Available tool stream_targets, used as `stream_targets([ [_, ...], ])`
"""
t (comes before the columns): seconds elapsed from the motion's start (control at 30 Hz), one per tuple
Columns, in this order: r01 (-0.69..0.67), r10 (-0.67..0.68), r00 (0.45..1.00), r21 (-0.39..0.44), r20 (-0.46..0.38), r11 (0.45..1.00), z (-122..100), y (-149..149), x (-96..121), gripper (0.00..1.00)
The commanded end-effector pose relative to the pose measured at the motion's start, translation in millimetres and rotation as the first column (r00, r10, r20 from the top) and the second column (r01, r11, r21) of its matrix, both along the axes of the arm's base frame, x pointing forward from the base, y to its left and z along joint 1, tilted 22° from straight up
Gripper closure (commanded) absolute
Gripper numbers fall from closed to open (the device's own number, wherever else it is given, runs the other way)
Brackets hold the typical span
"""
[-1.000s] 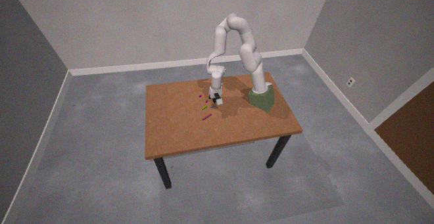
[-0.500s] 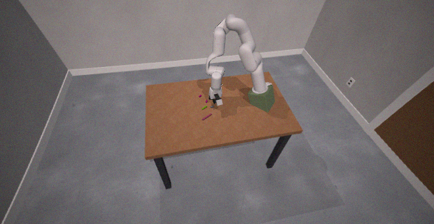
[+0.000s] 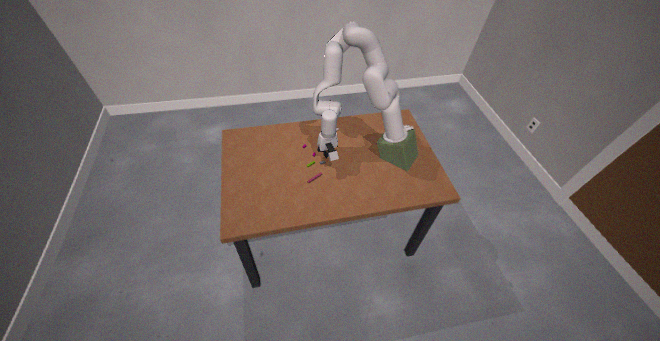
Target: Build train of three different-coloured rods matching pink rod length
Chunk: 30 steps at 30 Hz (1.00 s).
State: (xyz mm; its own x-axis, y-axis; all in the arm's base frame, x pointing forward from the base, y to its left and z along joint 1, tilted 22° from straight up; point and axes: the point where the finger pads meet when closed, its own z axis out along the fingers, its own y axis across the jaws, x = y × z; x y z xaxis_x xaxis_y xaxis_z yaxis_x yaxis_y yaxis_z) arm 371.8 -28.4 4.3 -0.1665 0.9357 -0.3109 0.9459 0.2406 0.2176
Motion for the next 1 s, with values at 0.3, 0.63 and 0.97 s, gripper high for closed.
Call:
stream_targets([
  [0.3,-0.001,0.001,1.000,0.000,0.002,1.000,0.7,0.4,0.7,0.96],
  [0.63,-0.001,0.001,1.000,0.000,0.002,1.000,0.7,0.4,0.7,0.92],
  [0.97,-0.001,0.001,1.000,0.000,0.002,1.000,0.7,0.4,0.7,0.80],
])
